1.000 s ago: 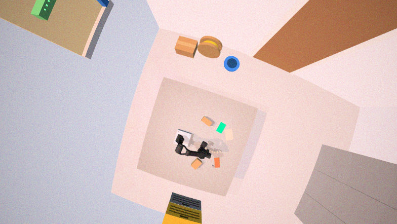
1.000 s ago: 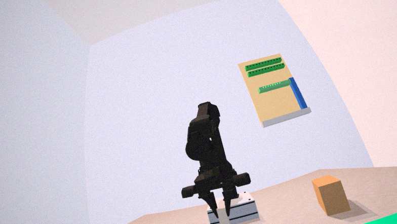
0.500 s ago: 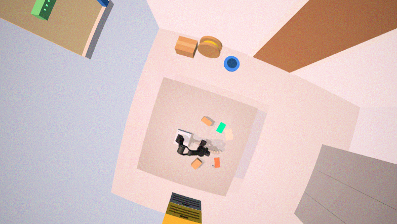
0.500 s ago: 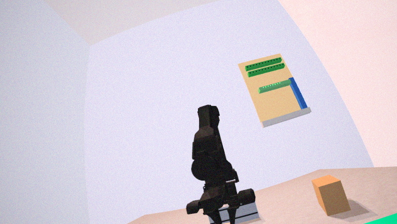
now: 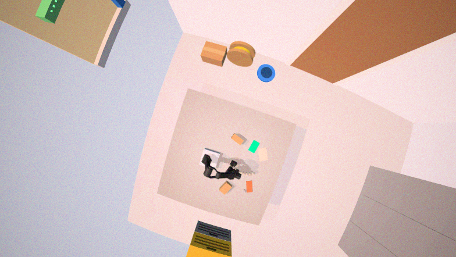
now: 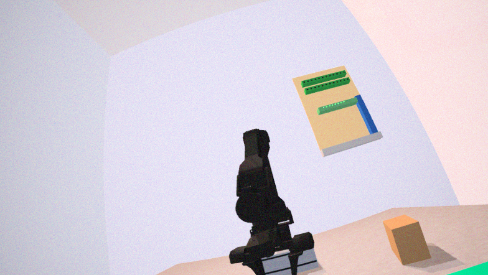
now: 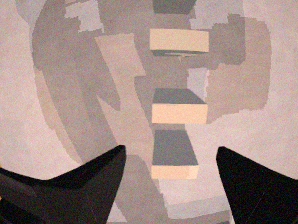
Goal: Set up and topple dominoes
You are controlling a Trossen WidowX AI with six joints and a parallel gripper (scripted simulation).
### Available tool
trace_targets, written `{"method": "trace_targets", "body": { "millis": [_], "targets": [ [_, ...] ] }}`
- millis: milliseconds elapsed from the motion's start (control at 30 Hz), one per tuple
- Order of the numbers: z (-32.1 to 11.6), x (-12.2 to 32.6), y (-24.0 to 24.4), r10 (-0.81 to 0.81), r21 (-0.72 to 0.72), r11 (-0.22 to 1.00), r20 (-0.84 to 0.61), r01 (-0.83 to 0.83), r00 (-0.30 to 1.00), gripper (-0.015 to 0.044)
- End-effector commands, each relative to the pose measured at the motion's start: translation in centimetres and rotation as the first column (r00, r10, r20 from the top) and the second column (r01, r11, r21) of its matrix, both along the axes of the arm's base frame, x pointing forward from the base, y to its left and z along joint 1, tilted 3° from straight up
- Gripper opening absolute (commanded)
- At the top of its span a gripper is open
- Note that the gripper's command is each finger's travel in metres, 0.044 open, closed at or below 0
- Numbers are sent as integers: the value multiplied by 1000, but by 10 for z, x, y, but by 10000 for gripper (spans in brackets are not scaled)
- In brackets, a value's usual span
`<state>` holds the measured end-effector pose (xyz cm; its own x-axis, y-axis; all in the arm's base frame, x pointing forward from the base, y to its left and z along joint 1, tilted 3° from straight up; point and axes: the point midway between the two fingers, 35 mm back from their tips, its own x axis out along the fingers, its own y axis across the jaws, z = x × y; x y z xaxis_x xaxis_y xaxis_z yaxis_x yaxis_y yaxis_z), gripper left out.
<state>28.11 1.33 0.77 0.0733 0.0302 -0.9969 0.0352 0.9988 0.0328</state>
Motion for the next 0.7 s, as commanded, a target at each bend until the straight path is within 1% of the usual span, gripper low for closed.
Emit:
{"method": "trace_targets", "body": {
  "millis": [0,33,133,167,333,433,500,667],
  "targets": [
    [0,0,1,-4,5,1000,0,4,1000,422],
    [0,0,1,-4,5,1000,0,4,1000,440],
    [2,1,1,-4,5,1000,0,4,1000,440],
    [10,2,0,-4,4,1000,0,4,1000,440],
    [91,2,-3,-1,1,1000,1,1,1000,440],
    [126,-7,-4,0,-1,1000,1,0,1000,440],
    [132,-9,-5,0,-1,1000,1,0,1000,440],
    [132,-9,-5,0,-1,1000,1,0,1000,440]
  ]
}}
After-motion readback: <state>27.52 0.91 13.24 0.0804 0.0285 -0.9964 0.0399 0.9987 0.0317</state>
